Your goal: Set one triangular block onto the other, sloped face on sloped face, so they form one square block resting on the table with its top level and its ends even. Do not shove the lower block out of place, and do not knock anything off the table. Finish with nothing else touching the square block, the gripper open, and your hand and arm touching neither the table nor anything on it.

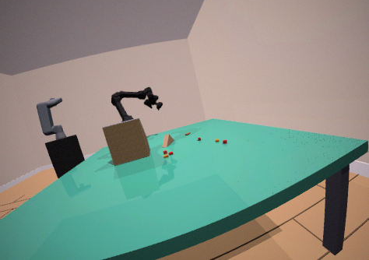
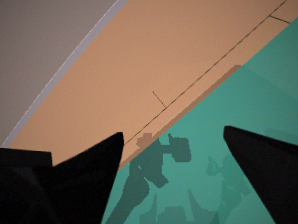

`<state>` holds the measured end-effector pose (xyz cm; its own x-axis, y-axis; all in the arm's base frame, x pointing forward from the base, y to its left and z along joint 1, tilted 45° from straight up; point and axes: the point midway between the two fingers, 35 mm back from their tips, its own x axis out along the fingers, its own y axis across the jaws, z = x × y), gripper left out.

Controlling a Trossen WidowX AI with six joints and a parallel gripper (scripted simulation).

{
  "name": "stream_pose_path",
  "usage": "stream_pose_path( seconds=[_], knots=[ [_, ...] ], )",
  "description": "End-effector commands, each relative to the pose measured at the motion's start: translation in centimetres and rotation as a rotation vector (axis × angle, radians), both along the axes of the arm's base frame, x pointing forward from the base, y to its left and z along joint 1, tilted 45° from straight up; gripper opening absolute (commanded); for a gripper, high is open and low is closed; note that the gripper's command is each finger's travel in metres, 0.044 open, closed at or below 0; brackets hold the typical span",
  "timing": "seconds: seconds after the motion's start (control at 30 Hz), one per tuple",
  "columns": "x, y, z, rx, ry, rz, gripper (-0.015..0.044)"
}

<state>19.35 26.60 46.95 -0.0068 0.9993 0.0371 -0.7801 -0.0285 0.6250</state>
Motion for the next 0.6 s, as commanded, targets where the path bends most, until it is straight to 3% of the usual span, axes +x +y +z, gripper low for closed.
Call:
stream_pose_path(
  seconds=[0.0,0.23,0.47,0.57],
  knots=[
    [0.2,0.0,-0.2,-0.004,-0.009,-0.004,0.0374],
    [5.7,-0.6,-8.5,-0.184,-0.364,-0.106,0.019],
    [8.3,-1.9,-14.3,-0.323,-0.593,-0.109,0.0006],
    [9.0,-2.6,-16.5,-0.377,-0.679,-0.096,0.0]
  ],
)
